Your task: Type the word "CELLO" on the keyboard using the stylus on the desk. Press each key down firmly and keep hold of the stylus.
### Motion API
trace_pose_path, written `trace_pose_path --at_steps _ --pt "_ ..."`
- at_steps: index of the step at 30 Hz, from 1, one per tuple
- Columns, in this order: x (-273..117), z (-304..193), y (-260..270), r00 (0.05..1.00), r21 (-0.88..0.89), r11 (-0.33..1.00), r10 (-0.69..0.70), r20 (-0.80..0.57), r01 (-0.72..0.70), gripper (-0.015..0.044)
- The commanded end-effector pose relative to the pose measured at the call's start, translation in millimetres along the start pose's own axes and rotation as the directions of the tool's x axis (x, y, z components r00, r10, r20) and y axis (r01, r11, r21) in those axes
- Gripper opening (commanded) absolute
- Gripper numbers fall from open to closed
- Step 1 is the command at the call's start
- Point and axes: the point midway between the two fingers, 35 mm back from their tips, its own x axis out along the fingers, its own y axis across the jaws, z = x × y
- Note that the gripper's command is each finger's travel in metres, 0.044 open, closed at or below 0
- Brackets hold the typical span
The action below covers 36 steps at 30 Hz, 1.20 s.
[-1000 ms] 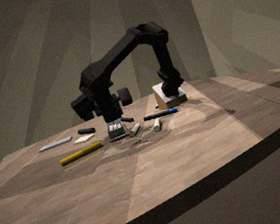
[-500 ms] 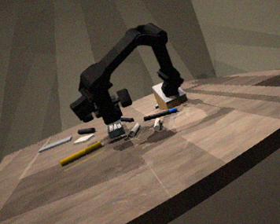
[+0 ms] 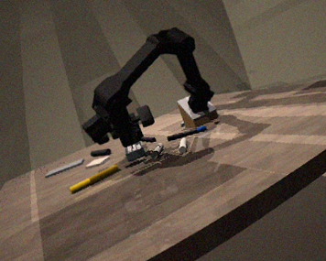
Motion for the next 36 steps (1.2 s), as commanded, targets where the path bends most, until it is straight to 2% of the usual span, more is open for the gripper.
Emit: trace_pose_path --at_steps 1,36 --pt "1.4 2.7 -0.1 1.000 0.003 1.000 0.001 0.005 -0.001 0.0081" --pt "6.1 10.8 -0.1 1.000 0.003 1.000 0.001 0.005 -0.001 0.0081"
